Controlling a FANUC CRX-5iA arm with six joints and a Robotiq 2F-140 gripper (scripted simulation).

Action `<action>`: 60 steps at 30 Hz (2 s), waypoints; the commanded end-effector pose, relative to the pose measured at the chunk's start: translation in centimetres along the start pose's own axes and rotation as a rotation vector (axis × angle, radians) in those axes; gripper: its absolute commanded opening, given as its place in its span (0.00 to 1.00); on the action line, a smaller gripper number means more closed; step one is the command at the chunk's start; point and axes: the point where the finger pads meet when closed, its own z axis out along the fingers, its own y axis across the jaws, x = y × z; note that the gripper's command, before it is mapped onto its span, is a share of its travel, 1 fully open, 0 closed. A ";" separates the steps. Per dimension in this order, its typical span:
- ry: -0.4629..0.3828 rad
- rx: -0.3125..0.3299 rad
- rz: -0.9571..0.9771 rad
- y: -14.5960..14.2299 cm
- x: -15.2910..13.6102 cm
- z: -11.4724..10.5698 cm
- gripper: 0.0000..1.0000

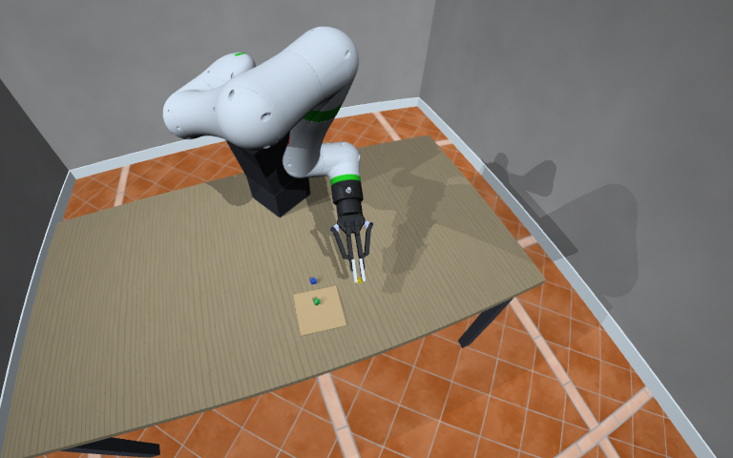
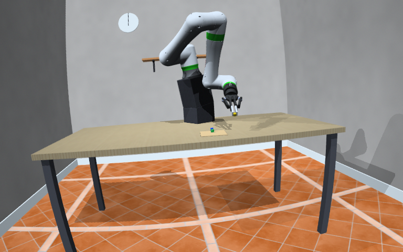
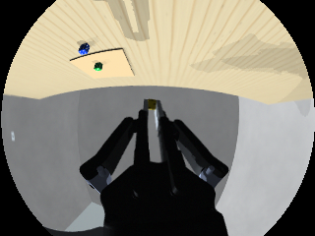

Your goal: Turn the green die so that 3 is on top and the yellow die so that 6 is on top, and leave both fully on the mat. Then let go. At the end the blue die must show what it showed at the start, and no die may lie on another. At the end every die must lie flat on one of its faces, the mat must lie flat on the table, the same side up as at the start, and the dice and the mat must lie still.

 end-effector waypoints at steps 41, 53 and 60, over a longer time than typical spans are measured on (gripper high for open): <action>0.000 0.000 0.000 0.0 6.6 3.5 0.07; 0.000 0.000 0.000 0.0 6.6 3.5 0.07; 0.000 0.000 0.000 0.0 6.6 3.5 0.07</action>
